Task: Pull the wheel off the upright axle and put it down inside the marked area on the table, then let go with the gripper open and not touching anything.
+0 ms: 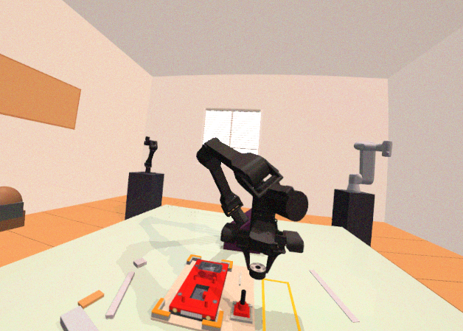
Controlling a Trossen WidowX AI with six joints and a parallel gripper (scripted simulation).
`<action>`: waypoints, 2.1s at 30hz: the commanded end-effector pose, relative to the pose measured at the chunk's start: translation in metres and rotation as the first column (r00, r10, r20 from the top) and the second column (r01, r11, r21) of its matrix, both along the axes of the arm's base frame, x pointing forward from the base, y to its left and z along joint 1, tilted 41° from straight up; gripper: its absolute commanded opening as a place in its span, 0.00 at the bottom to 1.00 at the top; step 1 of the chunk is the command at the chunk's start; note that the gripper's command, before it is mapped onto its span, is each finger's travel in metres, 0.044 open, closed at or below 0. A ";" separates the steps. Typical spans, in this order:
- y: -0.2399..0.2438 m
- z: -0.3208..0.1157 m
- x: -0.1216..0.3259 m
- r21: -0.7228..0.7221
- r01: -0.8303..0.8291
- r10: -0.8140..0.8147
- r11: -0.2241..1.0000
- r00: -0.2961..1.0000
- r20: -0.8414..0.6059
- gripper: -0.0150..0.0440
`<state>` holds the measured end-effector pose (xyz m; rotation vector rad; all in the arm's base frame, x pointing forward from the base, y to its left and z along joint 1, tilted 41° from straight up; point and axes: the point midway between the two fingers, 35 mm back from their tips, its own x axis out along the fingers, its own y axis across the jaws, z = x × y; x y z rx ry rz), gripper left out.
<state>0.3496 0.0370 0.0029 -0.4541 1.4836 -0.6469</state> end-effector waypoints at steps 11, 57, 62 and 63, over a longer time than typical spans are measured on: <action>0.055 -0.039 -0.029 0.006 0.004 -0.004 1.000 1.000 0.006 0.25; 0.020 -0.084 -0.033 0.005 0.007 -0.007 1.000 1.000 0.006 0.76; 0.030 -0.072 -0.033 0.004 0.004 -0.004 1.000 1.000 0.007 0.76; 0.028 -0.076 -0.034 0.002 -0.005 0.005 1.000 1.000 0.004 0.81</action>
